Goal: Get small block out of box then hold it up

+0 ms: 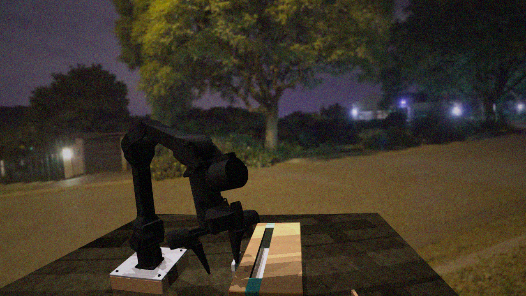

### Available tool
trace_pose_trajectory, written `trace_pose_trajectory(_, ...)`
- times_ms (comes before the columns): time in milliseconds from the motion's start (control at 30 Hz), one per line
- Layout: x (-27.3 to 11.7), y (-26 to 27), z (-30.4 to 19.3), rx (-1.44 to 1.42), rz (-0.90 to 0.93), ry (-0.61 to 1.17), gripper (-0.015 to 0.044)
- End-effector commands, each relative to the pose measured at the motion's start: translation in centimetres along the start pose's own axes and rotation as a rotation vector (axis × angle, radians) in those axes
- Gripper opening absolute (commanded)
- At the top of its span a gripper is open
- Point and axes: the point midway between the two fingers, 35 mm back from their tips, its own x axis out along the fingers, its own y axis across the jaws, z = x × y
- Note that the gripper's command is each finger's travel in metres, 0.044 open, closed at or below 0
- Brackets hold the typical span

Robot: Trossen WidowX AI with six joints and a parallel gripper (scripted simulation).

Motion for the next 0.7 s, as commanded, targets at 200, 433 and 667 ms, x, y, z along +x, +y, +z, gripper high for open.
trace_pose_trajectory(200, -0.3, -1.7, 0.3, 1.299, 0.137, 0.100, 0.0285)
trace_pose_trajectory(433, -0.6, -2.1, 0.5, 1.711, 0.160, 0.162, 0.0285)
trace_pose_trajectory(667, -0.8, -2.5, 0.7, 2.118, 0.168, 0.241, 0.0285)
